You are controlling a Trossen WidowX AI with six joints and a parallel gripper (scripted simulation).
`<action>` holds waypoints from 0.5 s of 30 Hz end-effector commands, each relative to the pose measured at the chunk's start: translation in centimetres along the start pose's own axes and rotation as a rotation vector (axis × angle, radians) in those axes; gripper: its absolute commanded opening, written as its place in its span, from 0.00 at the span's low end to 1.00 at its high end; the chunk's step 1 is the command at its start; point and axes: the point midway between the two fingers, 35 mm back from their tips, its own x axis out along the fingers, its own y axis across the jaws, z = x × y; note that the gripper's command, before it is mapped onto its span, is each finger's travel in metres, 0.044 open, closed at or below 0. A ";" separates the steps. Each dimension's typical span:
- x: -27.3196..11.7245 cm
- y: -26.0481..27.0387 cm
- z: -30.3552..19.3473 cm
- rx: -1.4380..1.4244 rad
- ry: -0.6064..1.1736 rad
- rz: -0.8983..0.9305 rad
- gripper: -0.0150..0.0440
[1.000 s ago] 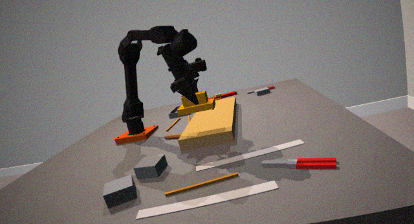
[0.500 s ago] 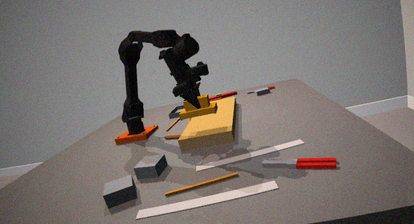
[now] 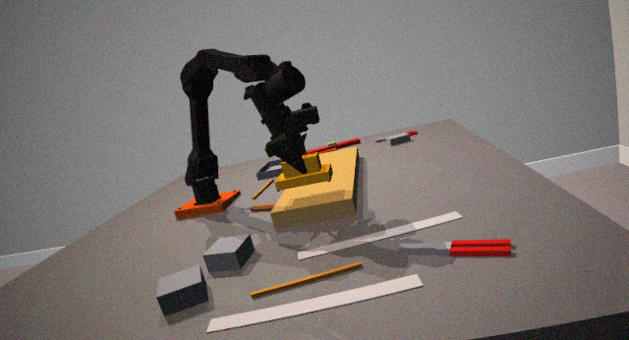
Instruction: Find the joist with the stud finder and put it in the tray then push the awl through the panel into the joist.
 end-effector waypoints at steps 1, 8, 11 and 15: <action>0.6 -0.1 -0.1 0.004 -0.004 -0.005 0.25; 1.5 0.0 -0.4 0.004 -0.004 -0.005 0.25; 1.8 0.0 -0.5 0.004 -0.004 -0.005 0.25; 2.1 0.0 -0.6 0.004 -0.004 -0.005 0.25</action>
